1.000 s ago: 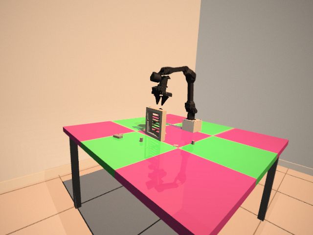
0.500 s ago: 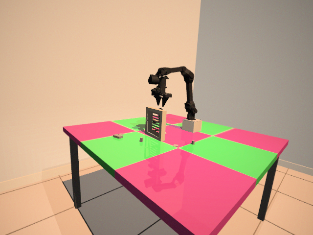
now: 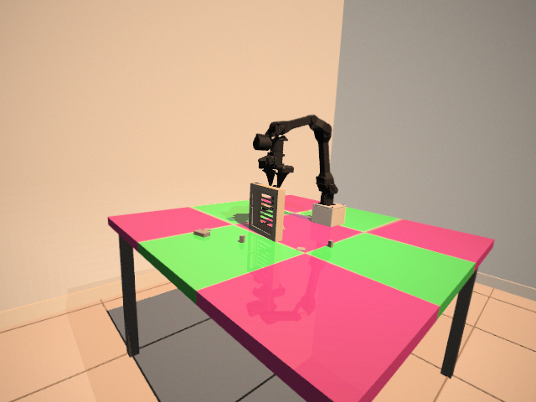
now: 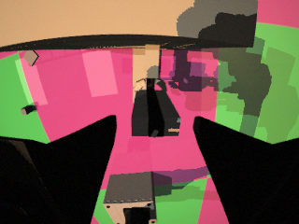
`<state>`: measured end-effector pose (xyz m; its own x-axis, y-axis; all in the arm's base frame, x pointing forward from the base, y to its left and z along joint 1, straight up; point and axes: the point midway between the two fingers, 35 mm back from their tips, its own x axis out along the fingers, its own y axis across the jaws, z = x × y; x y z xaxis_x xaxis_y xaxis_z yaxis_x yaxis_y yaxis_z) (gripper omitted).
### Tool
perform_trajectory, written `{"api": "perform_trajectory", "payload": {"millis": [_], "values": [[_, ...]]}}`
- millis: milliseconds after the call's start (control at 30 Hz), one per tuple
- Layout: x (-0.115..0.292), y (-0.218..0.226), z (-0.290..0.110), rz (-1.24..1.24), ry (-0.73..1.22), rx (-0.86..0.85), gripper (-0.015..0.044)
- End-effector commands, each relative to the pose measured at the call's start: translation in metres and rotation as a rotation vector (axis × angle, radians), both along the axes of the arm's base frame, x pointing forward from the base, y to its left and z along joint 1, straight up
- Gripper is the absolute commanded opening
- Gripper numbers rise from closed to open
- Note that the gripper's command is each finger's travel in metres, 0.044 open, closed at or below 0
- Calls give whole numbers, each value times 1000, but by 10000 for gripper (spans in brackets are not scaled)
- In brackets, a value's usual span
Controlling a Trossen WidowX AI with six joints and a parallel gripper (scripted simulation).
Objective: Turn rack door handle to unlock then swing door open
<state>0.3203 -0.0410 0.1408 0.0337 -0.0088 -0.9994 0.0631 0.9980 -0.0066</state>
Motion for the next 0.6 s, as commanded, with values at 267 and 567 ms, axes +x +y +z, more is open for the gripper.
{"api": "perform_trajectory", "payload": {"millis": [267,567], "values": [[0,0,-21,6,3,1,285],[-1,0,-36,6,3,1,285]]}}
